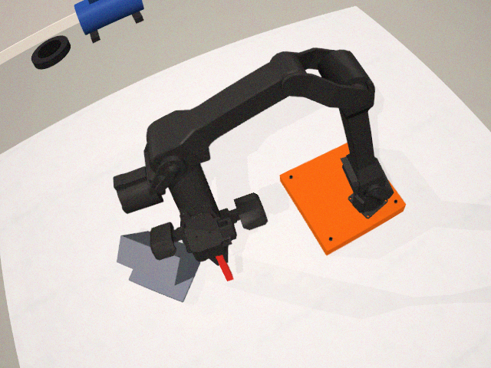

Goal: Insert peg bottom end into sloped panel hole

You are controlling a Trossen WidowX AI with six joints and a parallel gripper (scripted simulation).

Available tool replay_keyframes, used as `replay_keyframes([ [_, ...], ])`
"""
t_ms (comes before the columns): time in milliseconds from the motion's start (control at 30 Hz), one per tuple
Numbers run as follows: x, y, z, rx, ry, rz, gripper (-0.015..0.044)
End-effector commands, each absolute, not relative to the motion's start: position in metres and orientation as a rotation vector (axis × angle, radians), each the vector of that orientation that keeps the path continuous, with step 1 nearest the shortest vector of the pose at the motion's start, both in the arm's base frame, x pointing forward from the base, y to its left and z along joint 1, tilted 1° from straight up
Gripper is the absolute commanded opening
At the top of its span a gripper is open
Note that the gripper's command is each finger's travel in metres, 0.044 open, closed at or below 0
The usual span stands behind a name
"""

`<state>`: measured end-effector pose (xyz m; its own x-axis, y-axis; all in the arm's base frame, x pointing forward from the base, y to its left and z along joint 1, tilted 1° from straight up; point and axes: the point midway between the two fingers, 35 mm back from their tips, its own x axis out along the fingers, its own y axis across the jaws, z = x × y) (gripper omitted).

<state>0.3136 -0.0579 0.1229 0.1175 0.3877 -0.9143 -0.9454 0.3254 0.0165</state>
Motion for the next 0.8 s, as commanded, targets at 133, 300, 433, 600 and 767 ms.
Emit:
replay_keyframes([
  [133, 0.316, -0.066, 0.124, -0.667, 0.977, 1.081, 0.0],
  [300, 0.316, -0.072, 0.124, -0.644, 0.965, 1.067, 0.0],
  [433, 0.316, -0.077, 0.124, -0.626, 0.954, 1.055, 0.0],
  [600, 0.316, -0.083, 0.124, -0.603, 0.941, 1.041, 0.0],
  [767, 0.315, -0.088, 0.124, -0.581, 0.928, 1.026, 0.0],
])
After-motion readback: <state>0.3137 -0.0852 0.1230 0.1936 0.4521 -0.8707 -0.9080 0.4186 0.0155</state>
